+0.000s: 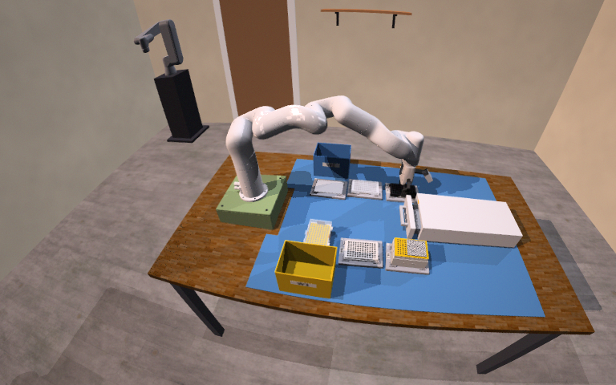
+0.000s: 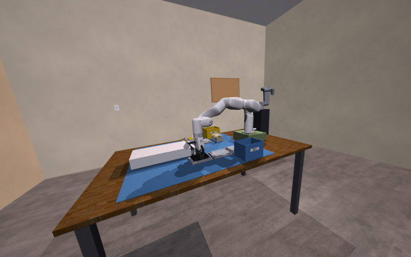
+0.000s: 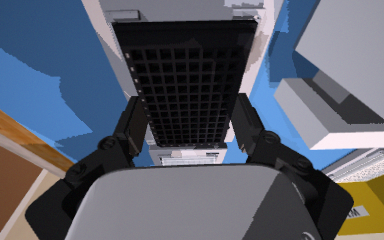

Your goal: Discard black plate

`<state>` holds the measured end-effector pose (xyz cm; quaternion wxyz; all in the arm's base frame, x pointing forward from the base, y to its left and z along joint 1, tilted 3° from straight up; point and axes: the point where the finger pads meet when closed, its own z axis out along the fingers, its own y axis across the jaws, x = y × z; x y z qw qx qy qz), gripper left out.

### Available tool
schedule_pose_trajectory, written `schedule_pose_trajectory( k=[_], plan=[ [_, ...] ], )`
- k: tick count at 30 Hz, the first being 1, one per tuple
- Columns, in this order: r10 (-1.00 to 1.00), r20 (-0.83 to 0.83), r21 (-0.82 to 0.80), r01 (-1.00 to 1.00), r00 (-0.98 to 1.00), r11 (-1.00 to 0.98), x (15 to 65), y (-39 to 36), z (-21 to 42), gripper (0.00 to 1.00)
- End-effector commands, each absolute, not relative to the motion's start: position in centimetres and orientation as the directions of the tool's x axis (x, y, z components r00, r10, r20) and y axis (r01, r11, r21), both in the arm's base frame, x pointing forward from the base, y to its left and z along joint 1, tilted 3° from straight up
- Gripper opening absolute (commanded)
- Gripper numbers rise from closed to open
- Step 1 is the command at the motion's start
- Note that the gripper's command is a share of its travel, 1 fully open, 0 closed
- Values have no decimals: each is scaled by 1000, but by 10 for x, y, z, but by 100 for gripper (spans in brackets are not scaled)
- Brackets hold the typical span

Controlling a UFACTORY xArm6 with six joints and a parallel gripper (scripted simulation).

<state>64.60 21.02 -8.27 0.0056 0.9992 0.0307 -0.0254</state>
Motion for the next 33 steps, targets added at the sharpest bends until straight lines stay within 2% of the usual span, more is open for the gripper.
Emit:
schedule_pose_trajectory(
  k=[1,33],
  plan=[
    [61,-45,8,62,997,-998,648,211,-76,0],
    [61,-45,8,62,997,-998,649,211,-62,0]
  ],
)
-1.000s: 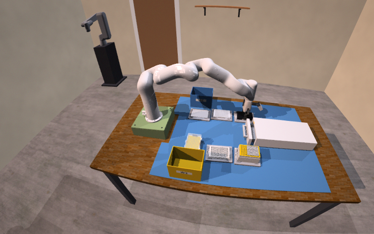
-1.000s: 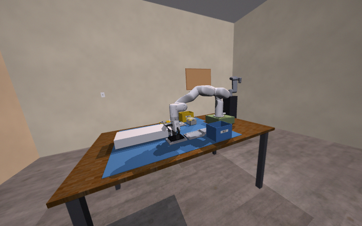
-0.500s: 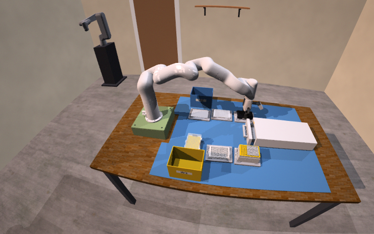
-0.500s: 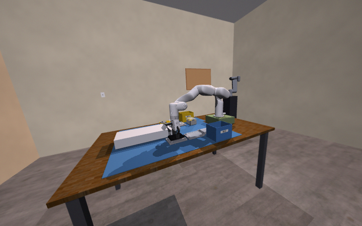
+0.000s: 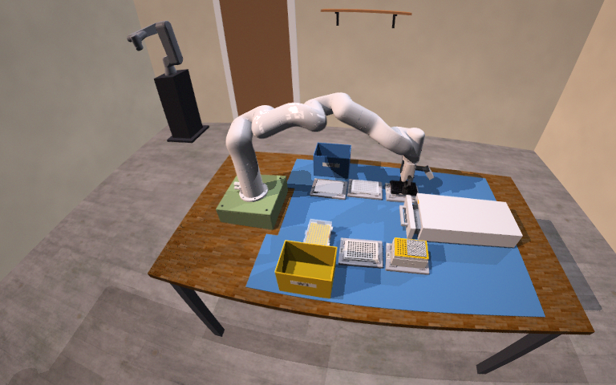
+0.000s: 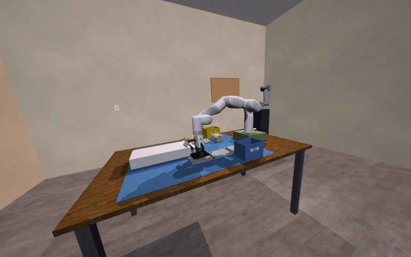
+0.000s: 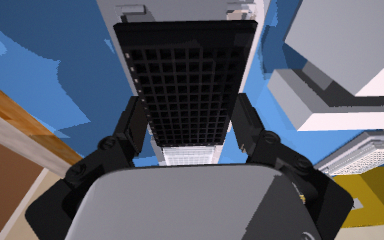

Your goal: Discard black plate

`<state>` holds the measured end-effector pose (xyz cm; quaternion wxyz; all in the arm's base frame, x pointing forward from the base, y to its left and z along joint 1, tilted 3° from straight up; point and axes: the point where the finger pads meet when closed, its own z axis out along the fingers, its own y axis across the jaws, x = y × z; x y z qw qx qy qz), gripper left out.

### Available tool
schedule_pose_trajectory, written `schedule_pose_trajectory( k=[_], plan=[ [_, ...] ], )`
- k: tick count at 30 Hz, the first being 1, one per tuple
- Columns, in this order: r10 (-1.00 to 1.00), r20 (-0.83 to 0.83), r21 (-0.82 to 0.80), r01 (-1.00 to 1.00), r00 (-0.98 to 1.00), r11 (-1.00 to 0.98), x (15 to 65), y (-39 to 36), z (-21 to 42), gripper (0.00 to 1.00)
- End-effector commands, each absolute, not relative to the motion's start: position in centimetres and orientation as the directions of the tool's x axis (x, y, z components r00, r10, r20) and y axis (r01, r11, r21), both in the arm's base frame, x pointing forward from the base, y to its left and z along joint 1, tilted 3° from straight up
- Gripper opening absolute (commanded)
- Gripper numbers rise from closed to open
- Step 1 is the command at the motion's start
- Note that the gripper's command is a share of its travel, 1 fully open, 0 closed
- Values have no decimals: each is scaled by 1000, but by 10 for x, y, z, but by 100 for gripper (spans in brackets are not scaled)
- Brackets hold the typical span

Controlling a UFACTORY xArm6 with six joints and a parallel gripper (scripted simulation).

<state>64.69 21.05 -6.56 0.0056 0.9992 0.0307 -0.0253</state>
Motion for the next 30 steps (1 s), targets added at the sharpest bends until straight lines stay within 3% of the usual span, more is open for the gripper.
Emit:
schedule_pose_trajectory(
  k=[1,30],
  plan=[
    [61,-45,8,62,997,-998,649,211,-61,0],
    [61,-45,8,61,997,-998,651,212,-19,0]
  ],
)
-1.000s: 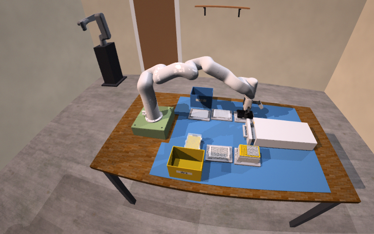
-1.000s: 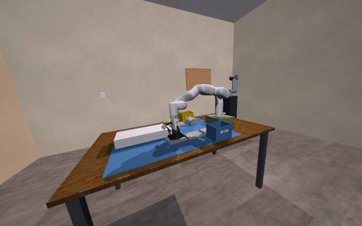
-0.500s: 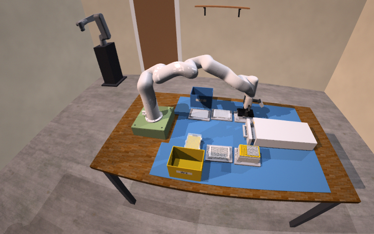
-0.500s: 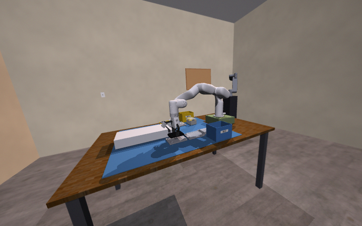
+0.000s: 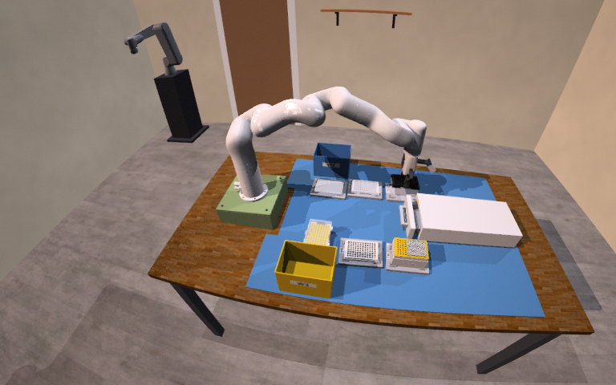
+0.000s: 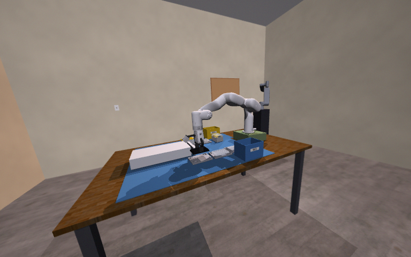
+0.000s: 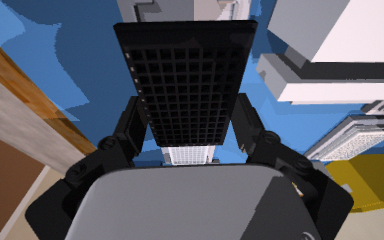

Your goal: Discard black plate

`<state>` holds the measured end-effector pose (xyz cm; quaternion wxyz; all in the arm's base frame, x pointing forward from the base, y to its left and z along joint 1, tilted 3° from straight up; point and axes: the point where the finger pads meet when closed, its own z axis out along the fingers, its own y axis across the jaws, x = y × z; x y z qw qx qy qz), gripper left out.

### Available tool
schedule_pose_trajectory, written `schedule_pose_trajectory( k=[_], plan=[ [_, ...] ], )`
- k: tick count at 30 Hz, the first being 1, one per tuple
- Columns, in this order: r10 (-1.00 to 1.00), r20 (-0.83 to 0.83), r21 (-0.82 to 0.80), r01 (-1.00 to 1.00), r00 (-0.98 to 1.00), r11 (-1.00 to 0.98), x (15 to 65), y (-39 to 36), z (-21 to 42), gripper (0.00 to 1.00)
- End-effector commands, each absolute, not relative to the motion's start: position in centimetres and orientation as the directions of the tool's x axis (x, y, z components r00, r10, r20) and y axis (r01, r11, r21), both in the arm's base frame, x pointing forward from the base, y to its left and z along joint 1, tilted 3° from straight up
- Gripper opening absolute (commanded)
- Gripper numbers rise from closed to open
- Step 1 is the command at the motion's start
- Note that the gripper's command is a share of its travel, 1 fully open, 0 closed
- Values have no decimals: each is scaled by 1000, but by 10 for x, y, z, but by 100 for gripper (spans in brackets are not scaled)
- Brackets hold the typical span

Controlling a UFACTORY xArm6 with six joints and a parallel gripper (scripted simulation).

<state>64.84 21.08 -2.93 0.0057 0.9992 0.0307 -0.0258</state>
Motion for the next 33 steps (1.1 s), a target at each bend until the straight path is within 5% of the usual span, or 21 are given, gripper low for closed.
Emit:
schedule_pose_trajectory(
  k=[1,33],
  plan=[
    [61,-45,8,61,997,-998,651,212,-17,0],
    [61,-45,8,61,997,-998,653,212,29,0]
  ],
)
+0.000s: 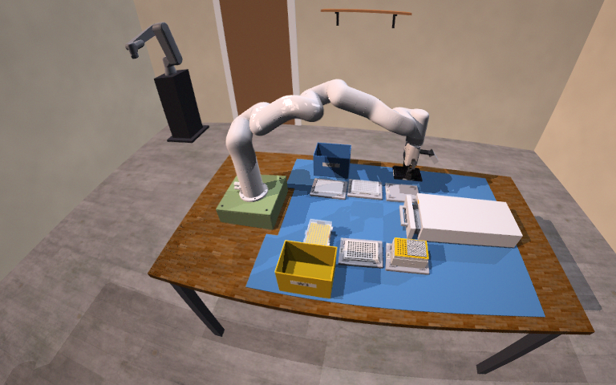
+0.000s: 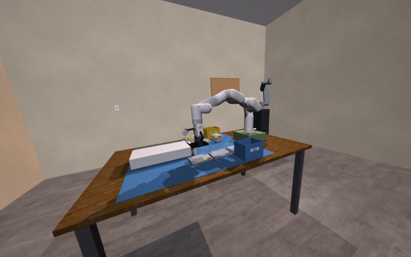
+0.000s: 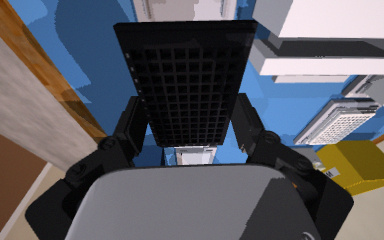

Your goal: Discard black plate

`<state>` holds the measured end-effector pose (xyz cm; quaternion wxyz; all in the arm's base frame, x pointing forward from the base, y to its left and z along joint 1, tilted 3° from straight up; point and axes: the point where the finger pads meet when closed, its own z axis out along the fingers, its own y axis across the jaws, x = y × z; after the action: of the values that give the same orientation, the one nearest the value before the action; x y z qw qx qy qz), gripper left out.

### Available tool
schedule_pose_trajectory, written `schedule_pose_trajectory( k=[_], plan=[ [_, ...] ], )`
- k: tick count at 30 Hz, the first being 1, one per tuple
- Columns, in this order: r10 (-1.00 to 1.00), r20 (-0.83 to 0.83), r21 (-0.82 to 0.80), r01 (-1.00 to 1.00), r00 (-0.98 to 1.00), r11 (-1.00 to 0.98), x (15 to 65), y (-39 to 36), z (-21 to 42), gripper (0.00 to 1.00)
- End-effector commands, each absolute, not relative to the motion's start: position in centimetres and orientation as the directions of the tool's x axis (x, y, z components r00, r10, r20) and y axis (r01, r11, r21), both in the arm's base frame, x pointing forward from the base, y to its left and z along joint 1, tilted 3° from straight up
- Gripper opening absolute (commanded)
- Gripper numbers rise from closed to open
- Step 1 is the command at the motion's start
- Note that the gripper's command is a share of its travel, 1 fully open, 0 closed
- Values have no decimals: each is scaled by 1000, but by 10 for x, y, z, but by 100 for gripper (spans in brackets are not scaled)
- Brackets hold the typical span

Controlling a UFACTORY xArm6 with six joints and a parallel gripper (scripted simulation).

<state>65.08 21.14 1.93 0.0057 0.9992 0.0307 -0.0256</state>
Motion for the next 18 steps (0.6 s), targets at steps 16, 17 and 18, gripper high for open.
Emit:
schedule_pose_trajectory(
  k=[16,17,18],
  plan=[
    [61,-45,8,61,997,-998,654,212,45,0],
    [61,-45,8,61,997,-998,654,212,45,0],
    [61,-45,8,61,997,-998,654,212,45,0]
  ],
)
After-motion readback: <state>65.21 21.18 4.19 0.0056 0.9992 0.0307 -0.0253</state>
